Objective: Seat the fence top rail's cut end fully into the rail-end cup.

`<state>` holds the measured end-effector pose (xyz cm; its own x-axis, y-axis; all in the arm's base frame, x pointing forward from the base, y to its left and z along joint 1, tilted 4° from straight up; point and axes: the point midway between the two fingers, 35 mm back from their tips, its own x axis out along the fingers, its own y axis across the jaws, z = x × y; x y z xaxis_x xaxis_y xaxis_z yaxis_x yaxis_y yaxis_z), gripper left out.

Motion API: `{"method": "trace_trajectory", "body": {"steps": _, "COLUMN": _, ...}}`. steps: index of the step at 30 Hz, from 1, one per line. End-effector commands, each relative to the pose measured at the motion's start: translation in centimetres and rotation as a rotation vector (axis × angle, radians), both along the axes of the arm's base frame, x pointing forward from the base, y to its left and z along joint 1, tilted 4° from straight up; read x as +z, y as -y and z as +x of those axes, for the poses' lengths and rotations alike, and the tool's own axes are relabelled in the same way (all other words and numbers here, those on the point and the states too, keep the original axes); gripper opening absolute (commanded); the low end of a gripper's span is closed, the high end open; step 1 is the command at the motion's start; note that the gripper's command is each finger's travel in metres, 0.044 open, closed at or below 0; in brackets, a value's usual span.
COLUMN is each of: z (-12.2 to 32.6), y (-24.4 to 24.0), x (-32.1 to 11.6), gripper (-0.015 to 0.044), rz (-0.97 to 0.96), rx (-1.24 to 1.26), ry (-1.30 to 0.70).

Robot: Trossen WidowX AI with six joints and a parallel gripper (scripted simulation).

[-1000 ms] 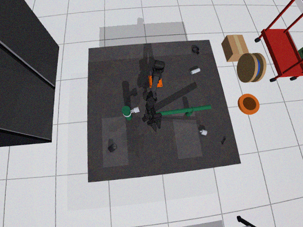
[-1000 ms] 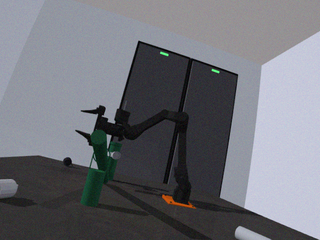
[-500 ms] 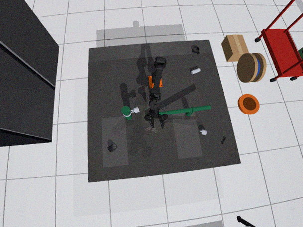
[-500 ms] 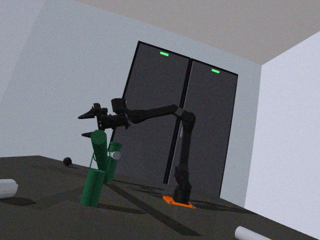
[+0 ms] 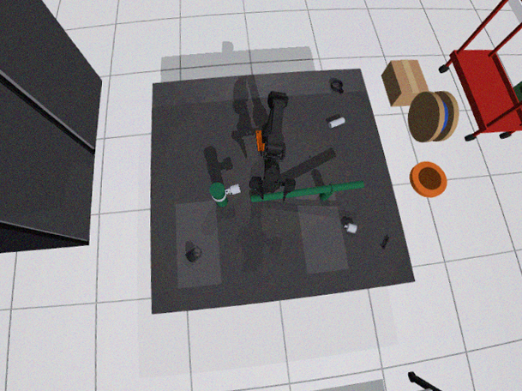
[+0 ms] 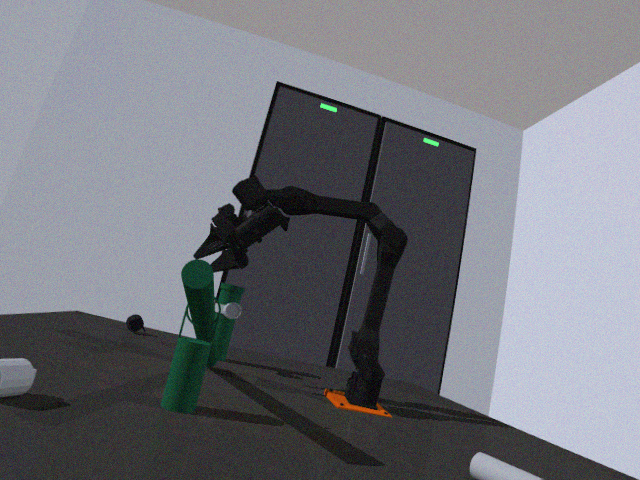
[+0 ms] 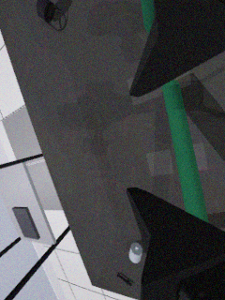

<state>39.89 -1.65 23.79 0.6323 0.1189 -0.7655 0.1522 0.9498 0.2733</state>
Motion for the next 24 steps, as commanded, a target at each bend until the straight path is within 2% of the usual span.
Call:
{"method": "trace_trajectory", "body": {"steps": 1, "z": -6.2, "y": -0.3, "x": 2.1, "gripper": 0.0440, "rz": -0.198, "rx": 0.196, "ry": -0.147}}
{"method": "trace_trajectory", "body": {"steps": 13, "z": -6.1, "y": 0.0, "x": 2.1, "gripper": 0.0440, "rz": -0.217, "rx": 0.227, "ry": -0.147}}
{"method": "trace_trajectory", "body": {"steps": 24, "z": -6.3, "y": 6.6, "x": 0.5, "gripper": 0.0440, "rz": -0.573, "rx": 0.852, "ry": -0.086}}
